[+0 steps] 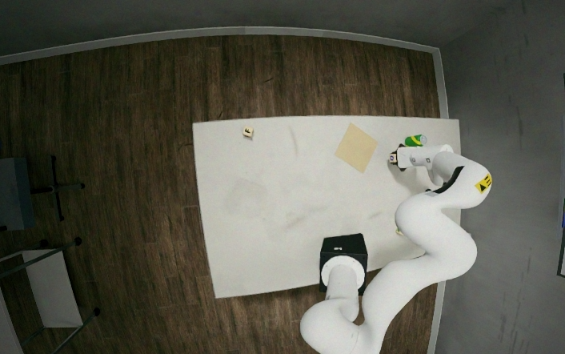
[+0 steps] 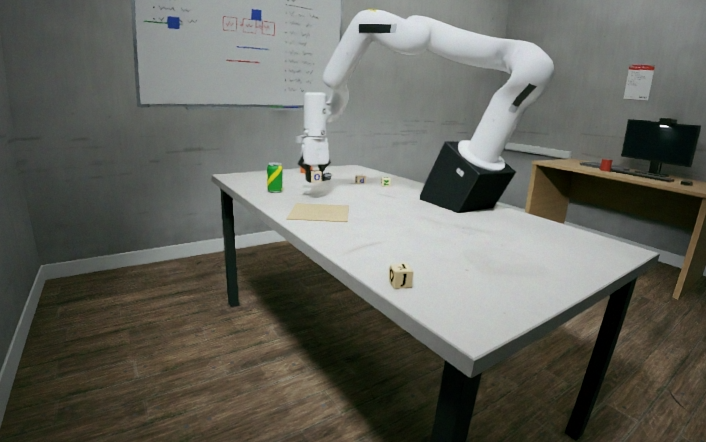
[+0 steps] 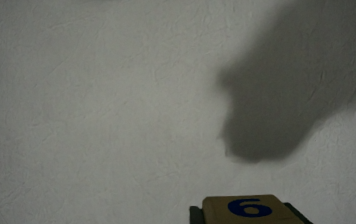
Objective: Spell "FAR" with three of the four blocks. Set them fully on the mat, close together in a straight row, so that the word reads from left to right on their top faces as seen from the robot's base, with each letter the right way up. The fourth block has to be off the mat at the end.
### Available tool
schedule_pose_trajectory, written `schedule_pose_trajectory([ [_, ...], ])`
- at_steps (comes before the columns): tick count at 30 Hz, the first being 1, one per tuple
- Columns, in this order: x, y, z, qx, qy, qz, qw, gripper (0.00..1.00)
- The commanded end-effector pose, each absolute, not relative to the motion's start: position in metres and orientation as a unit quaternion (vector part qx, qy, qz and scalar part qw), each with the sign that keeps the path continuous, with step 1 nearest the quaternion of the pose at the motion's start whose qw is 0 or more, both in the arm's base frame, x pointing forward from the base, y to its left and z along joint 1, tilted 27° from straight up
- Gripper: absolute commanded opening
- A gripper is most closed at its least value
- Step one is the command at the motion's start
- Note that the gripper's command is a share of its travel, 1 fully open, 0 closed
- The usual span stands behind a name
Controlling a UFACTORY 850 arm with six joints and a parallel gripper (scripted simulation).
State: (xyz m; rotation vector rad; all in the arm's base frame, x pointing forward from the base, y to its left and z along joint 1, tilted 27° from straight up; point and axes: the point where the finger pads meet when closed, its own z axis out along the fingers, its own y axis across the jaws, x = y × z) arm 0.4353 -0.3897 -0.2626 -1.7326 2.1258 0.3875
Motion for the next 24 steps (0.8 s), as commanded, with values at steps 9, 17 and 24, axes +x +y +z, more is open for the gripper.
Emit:
schedule_pose_trajectory([
  [9,0.443,-0.37,-0.308,-0.615,0.754,0.135,0.185,0.41],
  [17,0.445,-0.364,-0.322,-0.615,0.754,0.135,0.185,0.41],
  [24,0.445,-0.362,-0.325,-0.615,0.754,0.135,0.185,0.41],
])
